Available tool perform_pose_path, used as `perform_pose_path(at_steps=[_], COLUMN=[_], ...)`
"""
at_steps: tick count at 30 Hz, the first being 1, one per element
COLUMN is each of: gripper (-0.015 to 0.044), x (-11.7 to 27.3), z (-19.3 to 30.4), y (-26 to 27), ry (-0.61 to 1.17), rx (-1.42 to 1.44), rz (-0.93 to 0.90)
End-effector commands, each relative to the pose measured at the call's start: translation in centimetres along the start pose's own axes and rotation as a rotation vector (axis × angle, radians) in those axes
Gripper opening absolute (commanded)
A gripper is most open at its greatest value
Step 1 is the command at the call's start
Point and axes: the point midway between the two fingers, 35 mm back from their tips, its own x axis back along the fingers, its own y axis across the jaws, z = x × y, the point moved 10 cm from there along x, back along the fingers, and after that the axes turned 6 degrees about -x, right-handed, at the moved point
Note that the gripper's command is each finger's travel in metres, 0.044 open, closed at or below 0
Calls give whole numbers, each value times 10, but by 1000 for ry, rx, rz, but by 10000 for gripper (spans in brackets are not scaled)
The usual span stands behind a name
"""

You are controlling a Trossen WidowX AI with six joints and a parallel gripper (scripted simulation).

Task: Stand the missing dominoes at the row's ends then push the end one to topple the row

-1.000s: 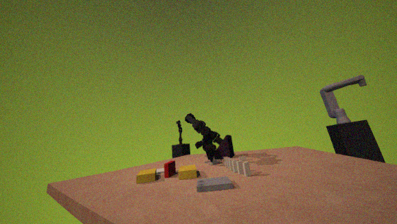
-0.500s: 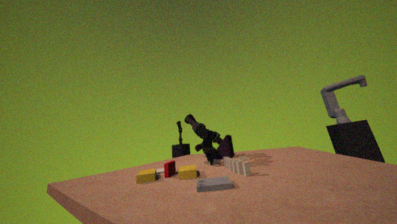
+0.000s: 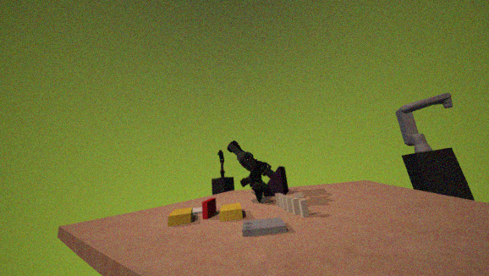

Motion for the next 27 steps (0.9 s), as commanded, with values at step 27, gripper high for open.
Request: perform_pose_path(at_steps=[27], gripper=[24], x=[156], z=[2], y=[-3], ry=[4], rx=[45], rz=[-3])
